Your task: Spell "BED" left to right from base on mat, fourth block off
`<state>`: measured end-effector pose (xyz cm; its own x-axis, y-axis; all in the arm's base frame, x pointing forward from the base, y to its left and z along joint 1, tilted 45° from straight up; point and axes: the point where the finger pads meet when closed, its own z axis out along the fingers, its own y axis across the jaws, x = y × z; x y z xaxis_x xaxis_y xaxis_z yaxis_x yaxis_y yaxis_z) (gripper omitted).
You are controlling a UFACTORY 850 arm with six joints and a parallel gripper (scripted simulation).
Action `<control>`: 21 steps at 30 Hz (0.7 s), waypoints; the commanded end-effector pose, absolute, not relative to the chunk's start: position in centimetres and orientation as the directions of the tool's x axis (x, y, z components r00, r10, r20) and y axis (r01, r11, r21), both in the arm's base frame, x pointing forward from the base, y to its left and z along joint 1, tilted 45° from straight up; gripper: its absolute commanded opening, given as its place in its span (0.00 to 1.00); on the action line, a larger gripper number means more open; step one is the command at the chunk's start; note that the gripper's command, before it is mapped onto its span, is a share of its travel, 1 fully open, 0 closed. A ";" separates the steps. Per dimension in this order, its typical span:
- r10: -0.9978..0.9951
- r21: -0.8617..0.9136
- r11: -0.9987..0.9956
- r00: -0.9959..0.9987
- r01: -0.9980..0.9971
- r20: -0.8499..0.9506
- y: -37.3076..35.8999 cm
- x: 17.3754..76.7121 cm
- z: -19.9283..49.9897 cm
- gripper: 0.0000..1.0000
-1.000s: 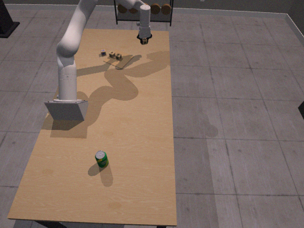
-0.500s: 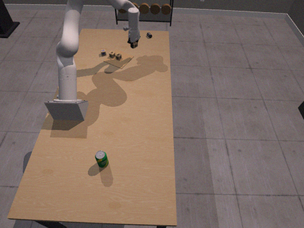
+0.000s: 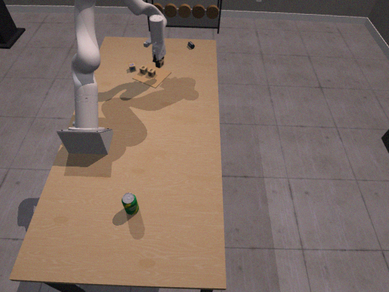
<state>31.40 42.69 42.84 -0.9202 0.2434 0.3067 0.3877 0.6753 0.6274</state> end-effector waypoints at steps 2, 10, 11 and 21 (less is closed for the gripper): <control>0.231 0.639 0.674 -0.927 0.371 0.295 42.4 31.0 42.7 0.41; 0.231 0.639 0.674 -0.927 0.371 0.295 42.4 31.0 42.7 0.41; 0.231 0.639 0.674 -0.927 0.371 0.295 42.4 31.0 42.7 0.41; 0.226 0.642 0.673 -0.929 0.366 0.293 43.0 31.0 42.0 0.41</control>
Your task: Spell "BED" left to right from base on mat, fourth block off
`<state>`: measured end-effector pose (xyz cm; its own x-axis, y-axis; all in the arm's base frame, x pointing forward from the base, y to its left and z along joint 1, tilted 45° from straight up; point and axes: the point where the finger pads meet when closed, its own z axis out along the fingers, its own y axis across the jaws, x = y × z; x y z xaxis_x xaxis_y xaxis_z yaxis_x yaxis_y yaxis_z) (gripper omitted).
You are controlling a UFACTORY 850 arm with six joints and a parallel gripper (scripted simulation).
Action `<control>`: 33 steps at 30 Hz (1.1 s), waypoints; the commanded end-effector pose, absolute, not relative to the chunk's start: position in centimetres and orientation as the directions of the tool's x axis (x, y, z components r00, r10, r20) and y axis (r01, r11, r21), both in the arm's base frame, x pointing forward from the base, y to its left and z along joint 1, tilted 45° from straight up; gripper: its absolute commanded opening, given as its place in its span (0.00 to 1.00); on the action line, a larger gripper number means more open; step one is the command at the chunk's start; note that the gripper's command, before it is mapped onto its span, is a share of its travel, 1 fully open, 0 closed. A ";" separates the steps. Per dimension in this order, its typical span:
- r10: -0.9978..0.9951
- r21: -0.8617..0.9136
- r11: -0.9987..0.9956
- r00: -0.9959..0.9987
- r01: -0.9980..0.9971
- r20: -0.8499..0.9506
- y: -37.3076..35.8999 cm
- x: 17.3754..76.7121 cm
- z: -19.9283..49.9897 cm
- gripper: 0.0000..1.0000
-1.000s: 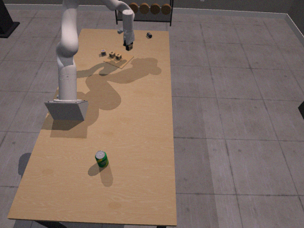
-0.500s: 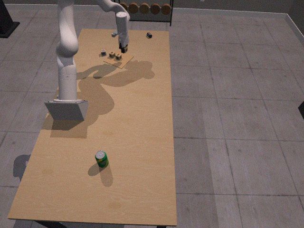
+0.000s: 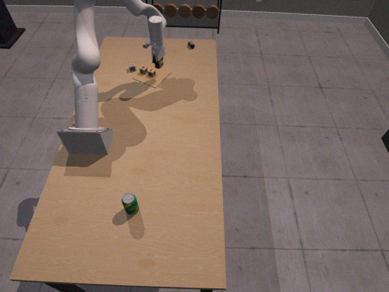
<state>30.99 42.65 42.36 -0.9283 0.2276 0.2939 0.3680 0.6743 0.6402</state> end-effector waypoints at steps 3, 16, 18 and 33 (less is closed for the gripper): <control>0.226 0.642 0.673 -0.929 0.366 0.293 43.8 30.9 41.2 0.41; 0.226 0.642 0.673 -0.929 0.366 0.293 47.5 30.5 37.4 0.41; 0.226 0.642 0.673 -0.929 0.366 0.293 48.0 30.5 36.9 0.41; 0.226 0.642 0.673 -0.929 0.366 0.293 49.1 30.3 35.8 0.41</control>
